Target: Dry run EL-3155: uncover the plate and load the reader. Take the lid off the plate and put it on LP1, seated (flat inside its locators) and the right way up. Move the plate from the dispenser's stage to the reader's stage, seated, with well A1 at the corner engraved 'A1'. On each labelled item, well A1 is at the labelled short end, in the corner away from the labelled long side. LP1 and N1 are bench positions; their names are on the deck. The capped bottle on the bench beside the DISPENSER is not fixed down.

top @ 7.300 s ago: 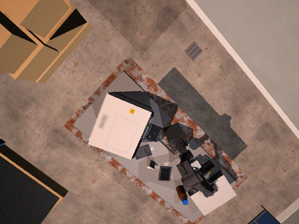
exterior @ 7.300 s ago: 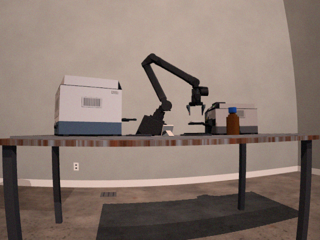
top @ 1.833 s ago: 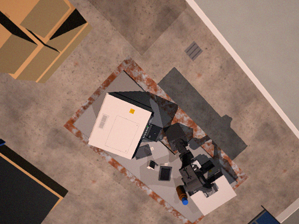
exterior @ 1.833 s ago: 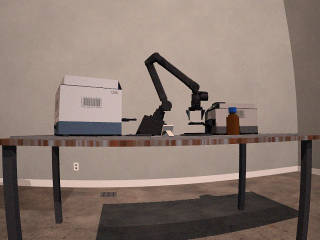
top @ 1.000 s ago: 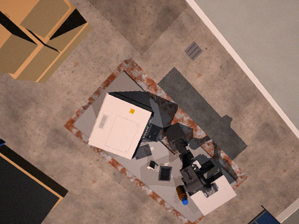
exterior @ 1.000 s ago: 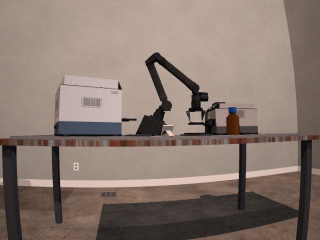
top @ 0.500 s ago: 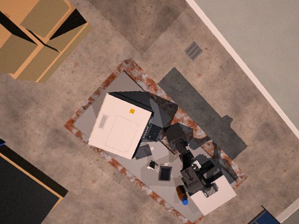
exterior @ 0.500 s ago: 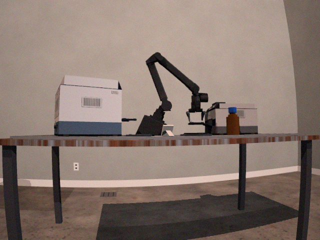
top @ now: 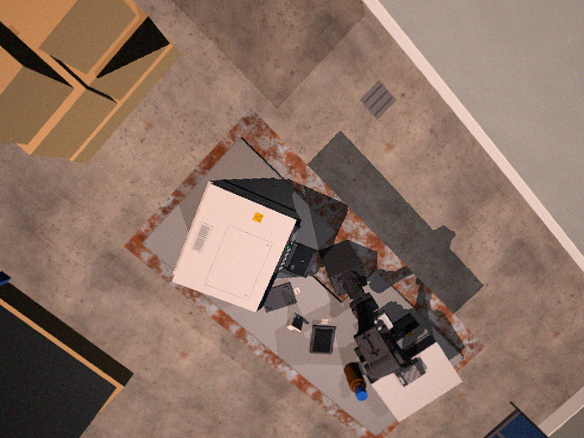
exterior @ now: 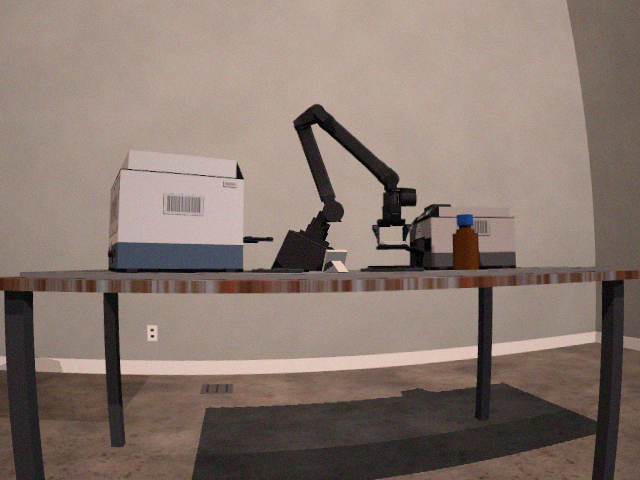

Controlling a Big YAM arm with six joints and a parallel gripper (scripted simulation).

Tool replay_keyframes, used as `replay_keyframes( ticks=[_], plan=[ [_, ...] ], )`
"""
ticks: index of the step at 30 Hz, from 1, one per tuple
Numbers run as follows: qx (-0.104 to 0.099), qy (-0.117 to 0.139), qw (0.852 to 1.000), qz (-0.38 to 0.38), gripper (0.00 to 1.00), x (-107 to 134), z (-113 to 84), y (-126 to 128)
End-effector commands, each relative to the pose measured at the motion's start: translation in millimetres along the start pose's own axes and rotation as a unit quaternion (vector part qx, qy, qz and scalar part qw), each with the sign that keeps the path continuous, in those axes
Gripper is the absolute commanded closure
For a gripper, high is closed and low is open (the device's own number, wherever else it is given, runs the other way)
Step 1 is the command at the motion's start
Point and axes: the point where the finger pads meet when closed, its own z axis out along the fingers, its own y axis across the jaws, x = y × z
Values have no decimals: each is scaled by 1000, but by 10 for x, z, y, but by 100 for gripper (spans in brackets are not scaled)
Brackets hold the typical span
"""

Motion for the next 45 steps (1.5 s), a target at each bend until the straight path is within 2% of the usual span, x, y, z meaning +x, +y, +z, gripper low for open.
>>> replay_keyframes(
  ticks=[1, 10, 11, 34, 45],
  plan=[
    [-8, -1, 1000, 0, 0, -35, -2, 76],
    [-20, -1, 1000, 1, 0, -46, -142, 175],
    [-20, -1, 1000, 1, 14, -46, -142, 175],
    [-20, -1, 1000, 1, 14, -46, -142, 175],
    [-26, 4, 1000, 6, 14, 19, -238, 212]
  ],
)
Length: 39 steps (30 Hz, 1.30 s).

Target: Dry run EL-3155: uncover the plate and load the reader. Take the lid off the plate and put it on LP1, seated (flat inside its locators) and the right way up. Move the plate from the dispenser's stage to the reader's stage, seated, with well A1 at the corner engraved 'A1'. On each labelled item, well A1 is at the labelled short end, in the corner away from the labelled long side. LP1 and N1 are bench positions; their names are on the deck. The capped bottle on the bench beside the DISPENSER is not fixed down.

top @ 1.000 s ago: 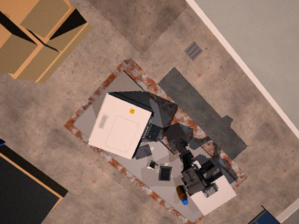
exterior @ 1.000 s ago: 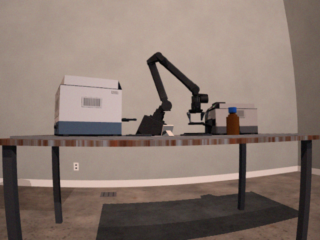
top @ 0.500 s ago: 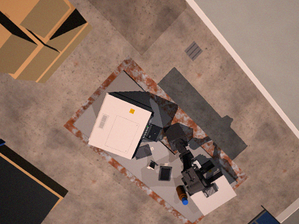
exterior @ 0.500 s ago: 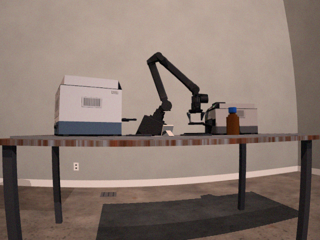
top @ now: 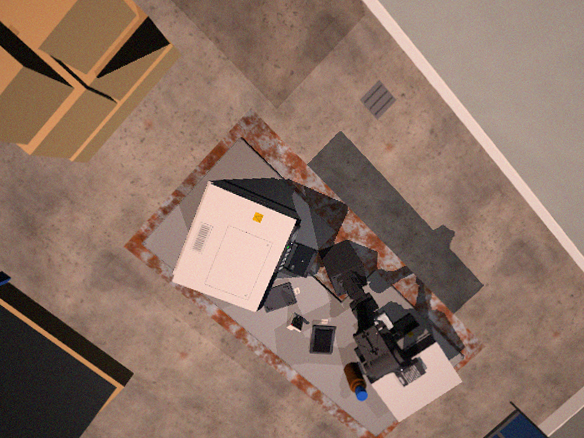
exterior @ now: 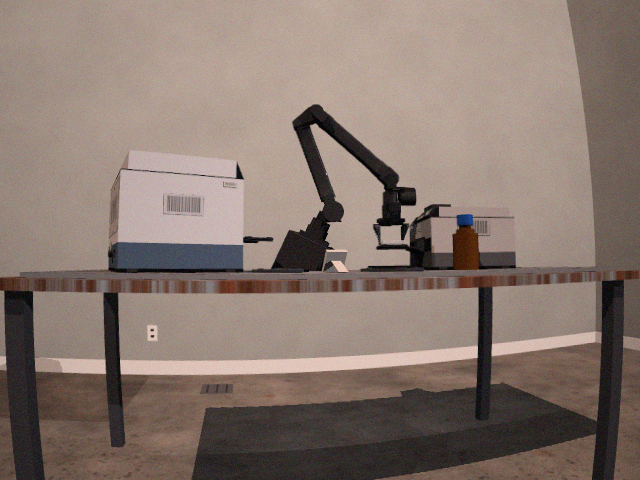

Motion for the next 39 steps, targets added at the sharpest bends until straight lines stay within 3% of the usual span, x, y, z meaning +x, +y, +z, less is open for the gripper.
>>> replay_keyframes(
  ticks=[1, 4, 39],
  plan=[
    [-28, 3, 1000, 5, 14, 27, -222, 231],
    [-34, 3, 999, 3, 14, 36, -246, 270],
    [-33, 3, 999, 2, 14, 35, -448, 276]
  ],
)
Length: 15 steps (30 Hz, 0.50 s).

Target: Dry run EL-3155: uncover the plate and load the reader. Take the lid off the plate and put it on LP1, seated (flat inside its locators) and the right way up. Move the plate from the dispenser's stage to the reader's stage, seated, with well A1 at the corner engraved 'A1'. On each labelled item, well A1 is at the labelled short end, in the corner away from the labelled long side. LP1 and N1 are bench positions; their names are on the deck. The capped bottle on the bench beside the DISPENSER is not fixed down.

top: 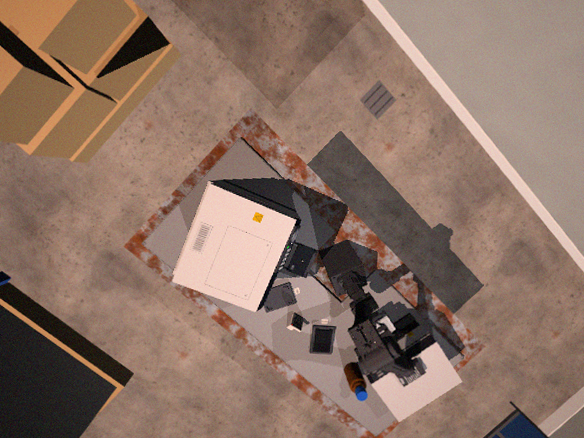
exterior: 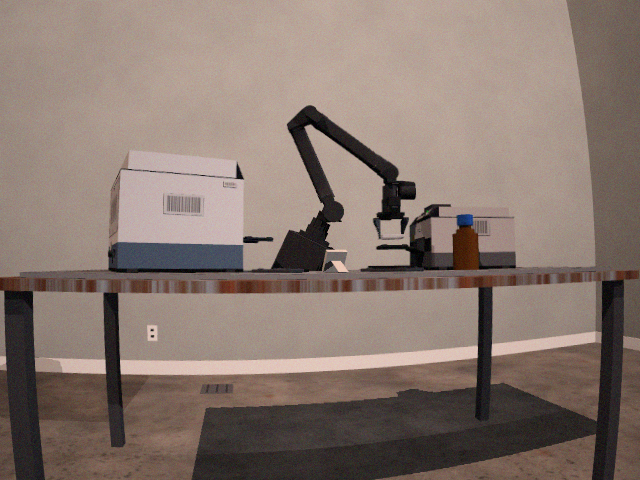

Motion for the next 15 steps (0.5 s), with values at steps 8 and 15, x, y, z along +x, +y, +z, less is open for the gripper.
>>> replay_keyframes(
  ticks=[8, 15],
  plan=[
    [-13, 1, 1000, -1, 14, 21, -168, 178],
    [-36, -6, 999, 13, 14, -30, -265, 294]
  ],
)
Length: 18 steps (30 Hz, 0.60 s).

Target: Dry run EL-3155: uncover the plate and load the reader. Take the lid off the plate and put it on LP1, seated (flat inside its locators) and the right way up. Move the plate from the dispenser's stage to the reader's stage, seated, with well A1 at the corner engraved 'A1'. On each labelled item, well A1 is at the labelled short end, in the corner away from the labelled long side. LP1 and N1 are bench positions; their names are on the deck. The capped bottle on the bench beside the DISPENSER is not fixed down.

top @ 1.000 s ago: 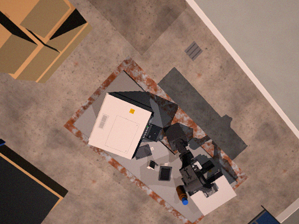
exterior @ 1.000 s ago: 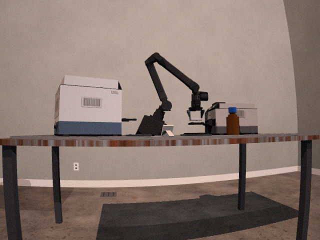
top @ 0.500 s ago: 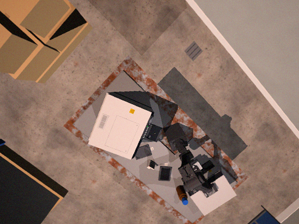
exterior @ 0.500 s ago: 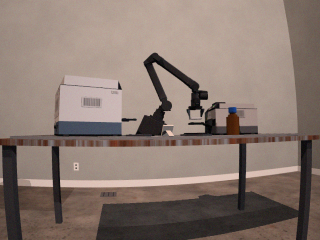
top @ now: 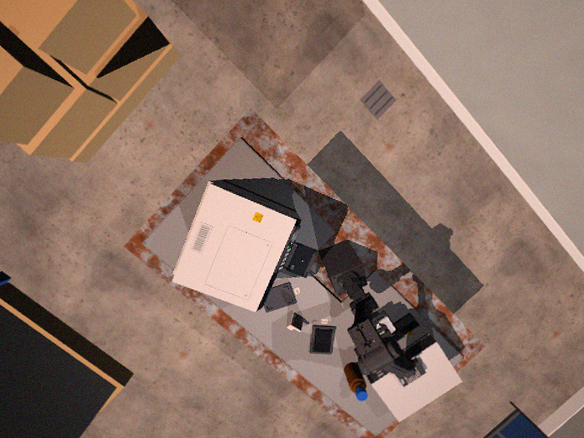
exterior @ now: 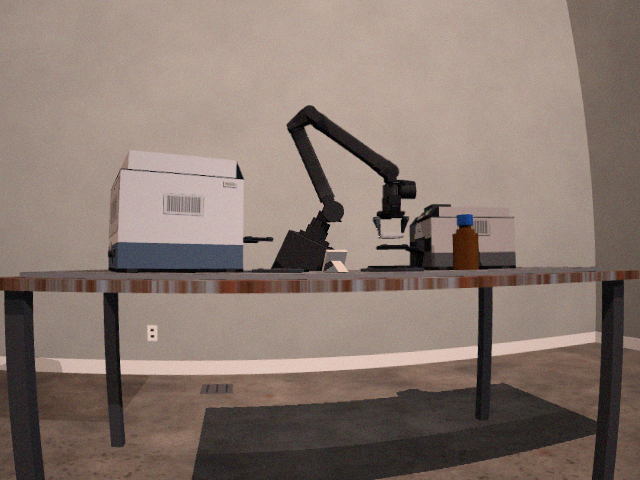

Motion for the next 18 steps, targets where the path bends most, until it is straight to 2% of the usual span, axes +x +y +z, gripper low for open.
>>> replay_keyframes(
  ticks=[1, 5, 7, 13, 15, 18],
  plan=[
    [-39, -9, 999, 21, 14, -59, -222, 315],
    [-34, -31, 998, 52, 14, -209, -189, 391],
    [-34, -31, 998, 52, 14, -209, -189, 391],
    [1, -40, 996, 80, 14, -381, -134, 344],
    [3, -42, 996, 81, 14, -440, -149, 336],
    [7, -58, 994, 88, 14, -528, -155, 304]
  ],
)
